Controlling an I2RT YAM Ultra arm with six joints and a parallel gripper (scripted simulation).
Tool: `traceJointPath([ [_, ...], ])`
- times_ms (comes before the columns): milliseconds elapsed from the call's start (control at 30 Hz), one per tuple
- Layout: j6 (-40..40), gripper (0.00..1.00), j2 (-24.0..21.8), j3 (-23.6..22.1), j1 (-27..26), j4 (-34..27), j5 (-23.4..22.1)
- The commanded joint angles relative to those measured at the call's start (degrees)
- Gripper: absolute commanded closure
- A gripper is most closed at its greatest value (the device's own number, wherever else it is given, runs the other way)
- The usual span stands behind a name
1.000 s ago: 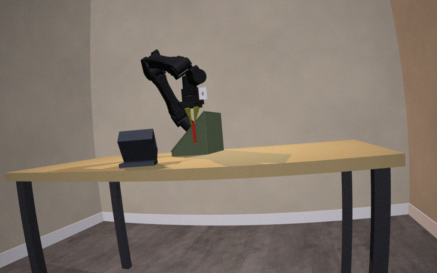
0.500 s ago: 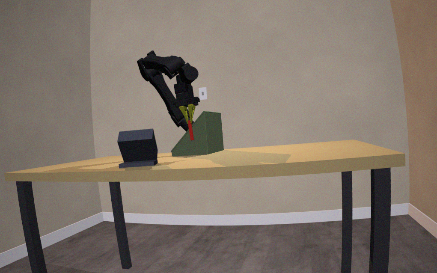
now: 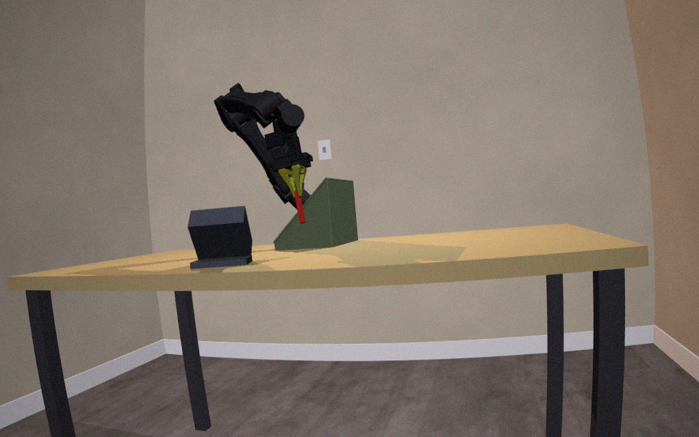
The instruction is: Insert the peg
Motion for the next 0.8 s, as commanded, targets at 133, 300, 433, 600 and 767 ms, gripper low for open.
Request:
traceJointPath([
  [133,1.31,1.00,-3.18,-1.53,-0.14,2.95,-0.65],
  [300,2.06,1.00,-5.07,-2.58,-1.43,4.23,-0.87],
  [433,2.61,1.00,-6.59,-3.64,-1.62,5.26,-1.24],
  [600,3.06,1.00,-7.72,-4.35,-2.25,6.04,-1.42],
  [767,3.79,1.00,-9.61,-5.55,-3.30,7.36,-1.73],
])
